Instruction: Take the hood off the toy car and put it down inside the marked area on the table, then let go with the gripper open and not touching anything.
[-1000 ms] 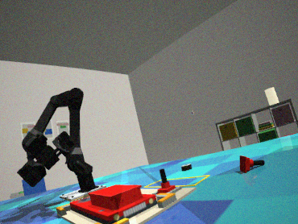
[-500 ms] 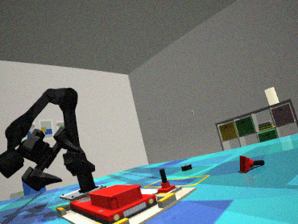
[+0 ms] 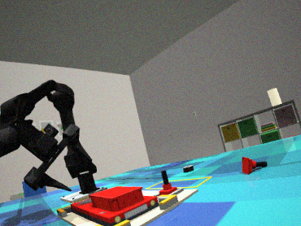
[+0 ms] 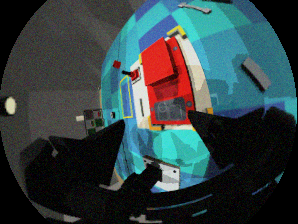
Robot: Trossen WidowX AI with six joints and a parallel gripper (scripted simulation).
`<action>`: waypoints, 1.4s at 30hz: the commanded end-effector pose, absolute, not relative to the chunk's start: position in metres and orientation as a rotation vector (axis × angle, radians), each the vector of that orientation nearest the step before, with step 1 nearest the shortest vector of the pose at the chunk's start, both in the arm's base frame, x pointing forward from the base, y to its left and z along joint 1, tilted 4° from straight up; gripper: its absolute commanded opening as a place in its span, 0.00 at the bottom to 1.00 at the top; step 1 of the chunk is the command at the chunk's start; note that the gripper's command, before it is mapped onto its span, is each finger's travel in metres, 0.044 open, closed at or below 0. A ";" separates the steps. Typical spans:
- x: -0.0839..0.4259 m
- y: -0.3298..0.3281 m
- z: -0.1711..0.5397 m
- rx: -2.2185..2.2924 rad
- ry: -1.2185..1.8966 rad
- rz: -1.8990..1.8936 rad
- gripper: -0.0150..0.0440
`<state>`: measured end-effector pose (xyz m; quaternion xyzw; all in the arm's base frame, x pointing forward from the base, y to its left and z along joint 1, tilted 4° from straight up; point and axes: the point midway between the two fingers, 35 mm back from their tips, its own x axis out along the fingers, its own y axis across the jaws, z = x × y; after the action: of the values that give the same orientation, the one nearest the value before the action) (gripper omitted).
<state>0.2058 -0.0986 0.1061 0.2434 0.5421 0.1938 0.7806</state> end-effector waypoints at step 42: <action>0.334 -0.053 0.127 -0.092 1.560 -0.016 1.00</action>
<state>0.3342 -0.0525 0.1297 -0.0415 0.7017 -0.0027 0.7113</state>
